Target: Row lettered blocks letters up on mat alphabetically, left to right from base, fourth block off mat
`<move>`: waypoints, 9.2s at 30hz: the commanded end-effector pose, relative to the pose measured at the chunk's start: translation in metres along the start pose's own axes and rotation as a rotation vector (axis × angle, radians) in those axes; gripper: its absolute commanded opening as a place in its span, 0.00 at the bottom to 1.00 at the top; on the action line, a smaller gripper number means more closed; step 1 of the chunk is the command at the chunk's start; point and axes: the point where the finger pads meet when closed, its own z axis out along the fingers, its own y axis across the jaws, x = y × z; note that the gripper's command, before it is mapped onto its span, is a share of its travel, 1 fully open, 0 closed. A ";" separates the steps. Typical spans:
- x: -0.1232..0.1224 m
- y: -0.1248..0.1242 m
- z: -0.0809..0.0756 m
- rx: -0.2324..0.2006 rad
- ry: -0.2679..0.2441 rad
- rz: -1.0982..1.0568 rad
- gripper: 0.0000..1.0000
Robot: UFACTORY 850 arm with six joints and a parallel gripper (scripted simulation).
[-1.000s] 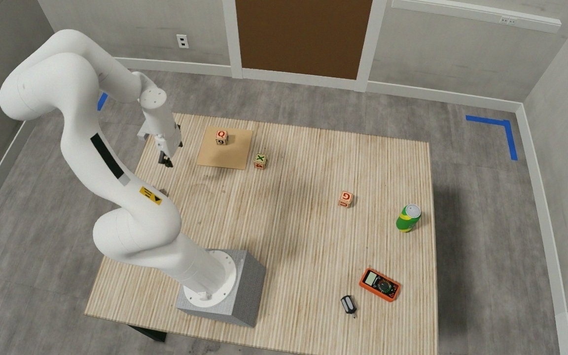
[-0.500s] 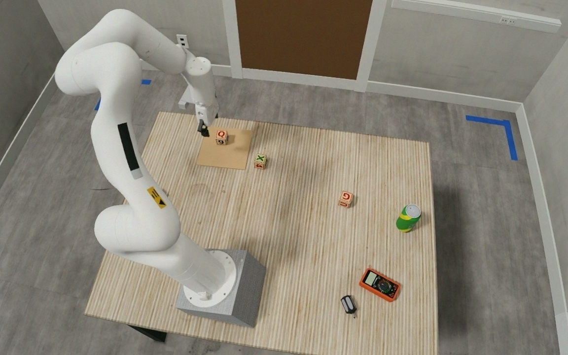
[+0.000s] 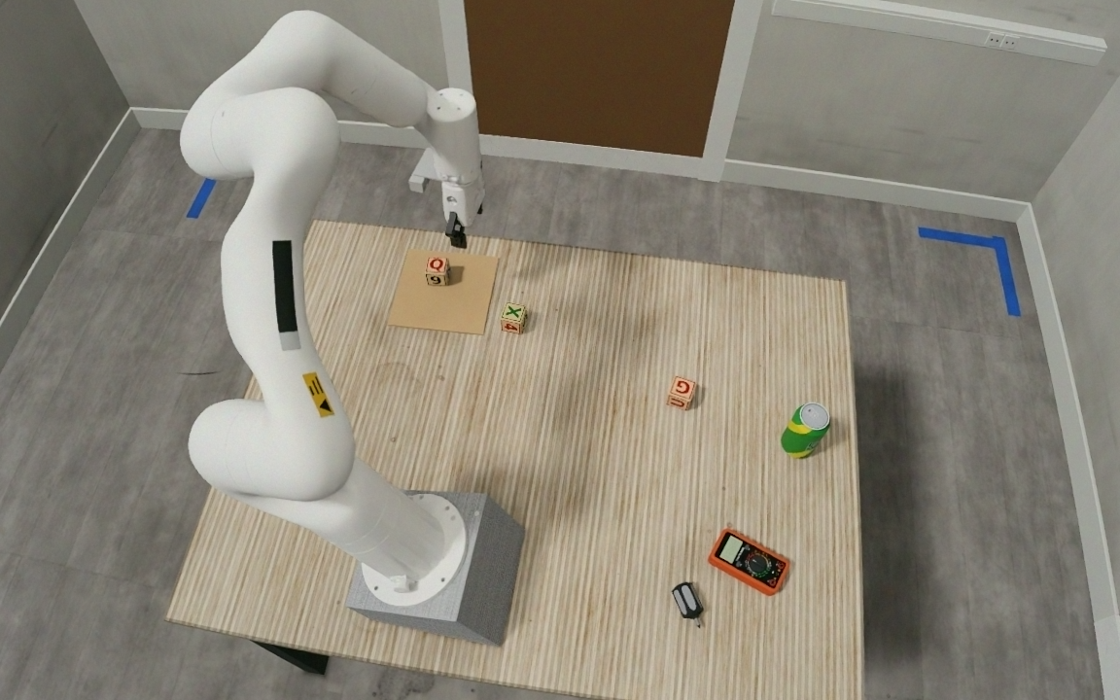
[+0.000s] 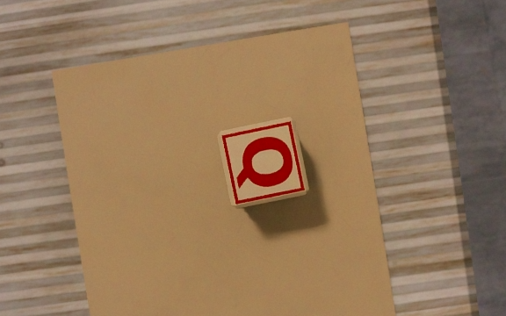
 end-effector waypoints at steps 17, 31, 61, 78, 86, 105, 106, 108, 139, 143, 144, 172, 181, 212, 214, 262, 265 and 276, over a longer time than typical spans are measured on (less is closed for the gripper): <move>-0.001 0.002 -0.001 -0.001 -0.001 0.000 1.00; -0.001 0.002 -0.001 -0.001 -0.001 0.000 1.00; -0.189 -0.066 0.003 -0.001 -0.001 0.000 1.00; -0.189 -0.066 0.003 -0.001 -0.001 0.000 1.00; -0.189 -0.066 0.003 -0.001 -0.001 0.000 1.00; -0.189 -0.066 0.003 -0.001 -0.001 0.000 1.00; -0.189 -0.066 0.003 -0.001 -0.001 0.000 1.00; -0.199 -0.064 0.002 -0.002 -0.001 0.000 1.00; -0.548 -0.145 0.002 -0.001 -0.003 0.000 1.00; -0.548 -0.145 0.002 -0.001 -0.003 0.000 1.00; -0.548 -0.145 0.002 -0.001 -0.003 0.000 1.00; -0.548 -0.145 0.002 -0.001 -0.003 0.000 1.00; -0.548 -0.145 0.002 -0.001 -0.003 0.000 1.00; -0.482 -0.178 -0.003 0.001 -0.003 0.105 1.00; -0.482 -0.178 0.002 0.000 -0.003 0.105 1.00; -0.481 -0.178 0.046 -0.001 -0.002 0.105 0.87; -0.481 -0.178 0.048 -0.001 -0.002 0.105 0.87; -0.481 -0.178 0.066 -0.001 -0.002 0.105 0.87</move>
